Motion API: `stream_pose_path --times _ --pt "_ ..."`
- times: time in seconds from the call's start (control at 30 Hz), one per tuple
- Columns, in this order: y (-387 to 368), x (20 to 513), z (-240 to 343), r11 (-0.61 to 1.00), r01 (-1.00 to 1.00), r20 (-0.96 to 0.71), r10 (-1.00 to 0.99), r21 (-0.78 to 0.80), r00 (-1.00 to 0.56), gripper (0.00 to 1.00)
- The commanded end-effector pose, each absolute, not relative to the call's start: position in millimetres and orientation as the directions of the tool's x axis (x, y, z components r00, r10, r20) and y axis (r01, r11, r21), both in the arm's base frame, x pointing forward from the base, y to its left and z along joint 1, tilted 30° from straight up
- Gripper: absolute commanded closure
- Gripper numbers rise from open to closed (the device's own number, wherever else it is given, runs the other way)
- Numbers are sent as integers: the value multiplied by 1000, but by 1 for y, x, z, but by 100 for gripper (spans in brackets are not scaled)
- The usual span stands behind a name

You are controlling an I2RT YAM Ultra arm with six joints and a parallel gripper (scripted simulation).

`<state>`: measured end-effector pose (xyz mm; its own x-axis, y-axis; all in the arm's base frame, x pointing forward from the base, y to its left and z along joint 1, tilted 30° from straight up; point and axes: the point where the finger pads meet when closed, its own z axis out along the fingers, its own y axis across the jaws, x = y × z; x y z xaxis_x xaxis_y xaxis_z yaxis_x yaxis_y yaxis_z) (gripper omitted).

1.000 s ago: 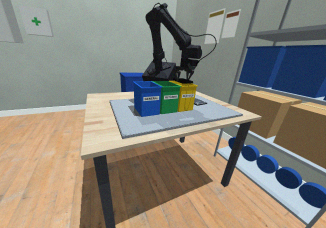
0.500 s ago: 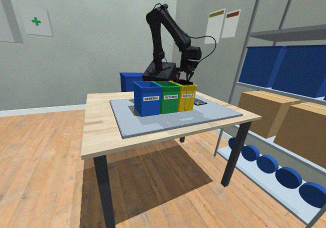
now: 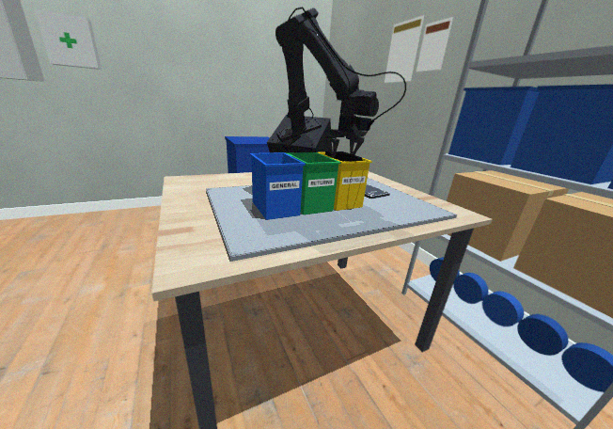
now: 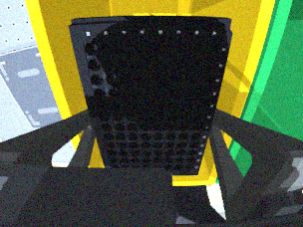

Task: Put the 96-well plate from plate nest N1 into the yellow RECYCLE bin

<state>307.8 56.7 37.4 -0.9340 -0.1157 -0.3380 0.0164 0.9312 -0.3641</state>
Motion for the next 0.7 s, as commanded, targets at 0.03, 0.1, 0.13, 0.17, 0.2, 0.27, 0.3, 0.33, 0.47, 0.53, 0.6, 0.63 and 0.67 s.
stream_pose_path --times 0.03,0.1,0.13,0.17,0.2,0.27,0.3,0.33,0.47,0.53,0.6,0.63,0.67 --pt "58 310 32 932 4 -330 -124 -363 -936 100" --pt "58 309 29 931 -6 -323 -132 -365 -937 100" --pt "58 308 29 932 -3 -330 -131 -362 -935 100" --pt "58 308 30 933 1 -336 -128 -359 -933 100" --pt "56 309 29 933 8 -340 -123 -359 -932 100" --pt "55 310 28 932 11 -336 -120 -362 -934 100" --pt "55 310 28 932 11 -336 -120 -362 -934 100" --pt "55 311 28 933 11 -342 -121 -359 -932 100" --pt "58 316 26 934 7 -345 -125 -357 -930 100" --pt "58 314 25 934 7 -340 -124 -358 -932 100" --pt "57 314 28 934 15 -352 -120 -358 -928 100" --pt "57 314 29 934 15 -352 -120 -358 -928 100" --pt "57 314 31 934 15 -352 -120 -358 -928 100"
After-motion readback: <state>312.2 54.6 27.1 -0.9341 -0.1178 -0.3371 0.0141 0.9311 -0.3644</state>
